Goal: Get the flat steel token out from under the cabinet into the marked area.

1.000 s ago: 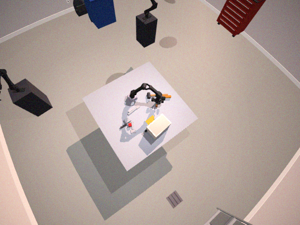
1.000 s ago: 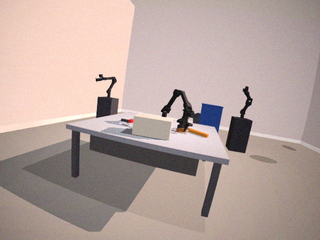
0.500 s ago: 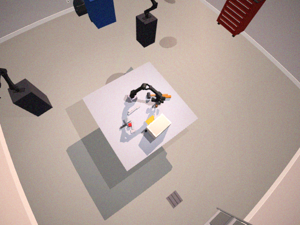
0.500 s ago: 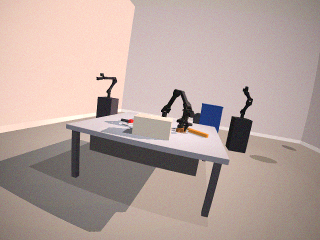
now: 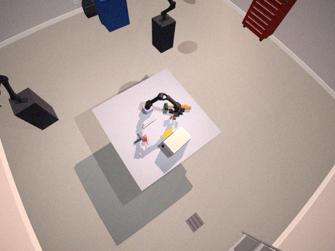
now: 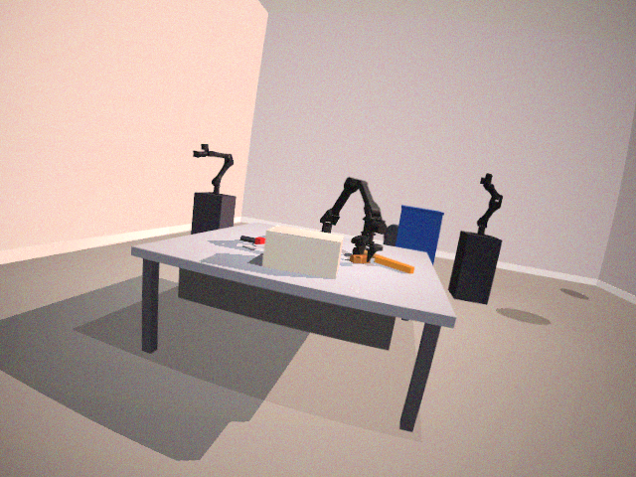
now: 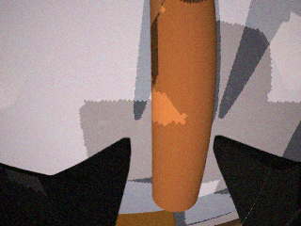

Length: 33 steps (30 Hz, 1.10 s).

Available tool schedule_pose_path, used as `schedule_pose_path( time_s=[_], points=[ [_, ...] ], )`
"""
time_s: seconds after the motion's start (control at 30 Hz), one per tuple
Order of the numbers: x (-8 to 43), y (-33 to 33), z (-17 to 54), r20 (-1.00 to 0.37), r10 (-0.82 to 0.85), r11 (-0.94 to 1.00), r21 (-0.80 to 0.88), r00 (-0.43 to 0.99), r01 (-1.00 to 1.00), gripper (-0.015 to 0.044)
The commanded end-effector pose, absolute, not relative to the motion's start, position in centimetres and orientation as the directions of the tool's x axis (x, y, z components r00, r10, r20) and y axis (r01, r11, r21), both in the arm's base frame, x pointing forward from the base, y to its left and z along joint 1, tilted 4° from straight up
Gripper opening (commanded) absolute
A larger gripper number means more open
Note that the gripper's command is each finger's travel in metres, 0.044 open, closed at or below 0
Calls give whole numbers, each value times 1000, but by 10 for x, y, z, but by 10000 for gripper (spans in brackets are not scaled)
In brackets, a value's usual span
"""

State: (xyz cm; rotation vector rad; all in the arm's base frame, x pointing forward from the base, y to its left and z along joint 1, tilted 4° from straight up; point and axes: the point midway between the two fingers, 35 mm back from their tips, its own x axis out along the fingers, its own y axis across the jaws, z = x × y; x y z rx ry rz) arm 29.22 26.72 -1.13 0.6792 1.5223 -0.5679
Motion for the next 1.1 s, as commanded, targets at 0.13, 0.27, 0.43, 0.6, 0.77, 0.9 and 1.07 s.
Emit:
schedule_pose_path(
  time_s=[0.13, 0.27, 0.43, 0.6, 0.77, 0.9, 1.07],
  points=[
    [292, 265, -16, -997, 76, 698, 45, -11, 715, 270],
    [293, 267, -13, -997, 81, 698, 49, -10, 714, 165],
    [293, 267, -13, -997, 81, 698, 49, -10, 714, 131],
    [293, 267, -13, -997, 81, 698, 49, -10, 714, 79],
    [293, 267, -13, -997, 81, 698, 49, -10, 714, 0],
    [295, 264, -13, -997, 80, 699, 49, -10, 713, 0],
    [302, 257, -14, -997, 78, 701, 47, -10, 712, 0]
  ],
)
